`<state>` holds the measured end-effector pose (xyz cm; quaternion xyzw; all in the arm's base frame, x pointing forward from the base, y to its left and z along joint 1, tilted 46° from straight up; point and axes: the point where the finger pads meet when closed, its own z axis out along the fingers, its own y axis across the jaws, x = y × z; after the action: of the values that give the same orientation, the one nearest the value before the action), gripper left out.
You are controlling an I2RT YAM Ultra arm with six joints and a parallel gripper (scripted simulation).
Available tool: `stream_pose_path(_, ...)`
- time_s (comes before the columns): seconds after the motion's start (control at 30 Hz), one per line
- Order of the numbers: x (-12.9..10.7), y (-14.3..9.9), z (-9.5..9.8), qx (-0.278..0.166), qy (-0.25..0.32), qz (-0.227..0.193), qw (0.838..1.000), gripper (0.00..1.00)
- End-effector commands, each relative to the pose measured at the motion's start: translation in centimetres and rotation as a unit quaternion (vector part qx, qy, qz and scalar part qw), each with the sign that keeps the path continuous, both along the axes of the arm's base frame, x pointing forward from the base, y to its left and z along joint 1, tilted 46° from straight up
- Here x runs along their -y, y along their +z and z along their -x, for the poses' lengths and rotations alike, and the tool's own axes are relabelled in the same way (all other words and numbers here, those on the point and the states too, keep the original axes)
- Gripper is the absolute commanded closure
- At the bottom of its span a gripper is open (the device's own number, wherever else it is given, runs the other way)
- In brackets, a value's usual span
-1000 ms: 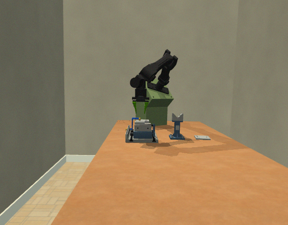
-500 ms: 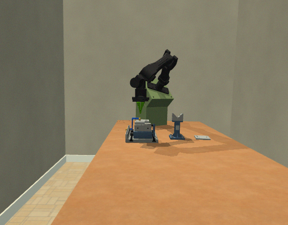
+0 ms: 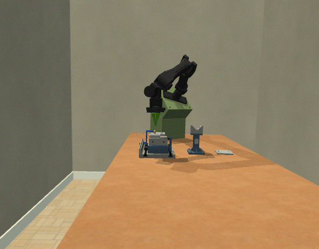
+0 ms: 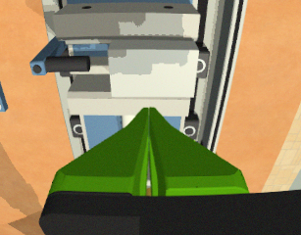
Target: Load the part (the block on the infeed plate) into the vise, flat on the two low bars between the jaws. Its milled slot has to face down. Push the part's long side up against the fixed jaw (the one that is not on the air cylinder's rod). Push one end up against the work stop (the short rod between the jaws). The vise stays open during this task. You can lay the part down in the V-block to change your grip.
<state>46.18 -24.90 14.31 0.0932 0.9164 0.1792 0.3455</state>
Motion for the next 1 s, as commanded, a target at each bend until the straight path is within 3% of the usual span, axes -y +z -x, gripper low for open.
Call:
stream_pose_path(0.0, 1.5, 2.0, 0.5, 0.020, -0.010, 0.012, 1.000, 1.00)
stream_pose_path(0.1, 1.8, 0.5, 0.5, 0.008, -0.010, 0.001, 1.000, 1.00)
stream_pose_path(0.3, 5.0, -1.2, 1.0, 0.007, -0.013, -0.001, 1.000, 1.00)
stream_pose_path(0.43, 5.0, -1.2, 1.0, 0.007, -0.013, -0.001, 1.000, 1.00)
stream_pose_path(0.47, 5.0, 0.6, 1.1, 0.020, -0.013, 0.012, 1.000, 1.00)
stream_pose_path(0.97, 5.1, -0.2, 1.0, 0.016, -0.013, 0.007, 1.000, 1.00)
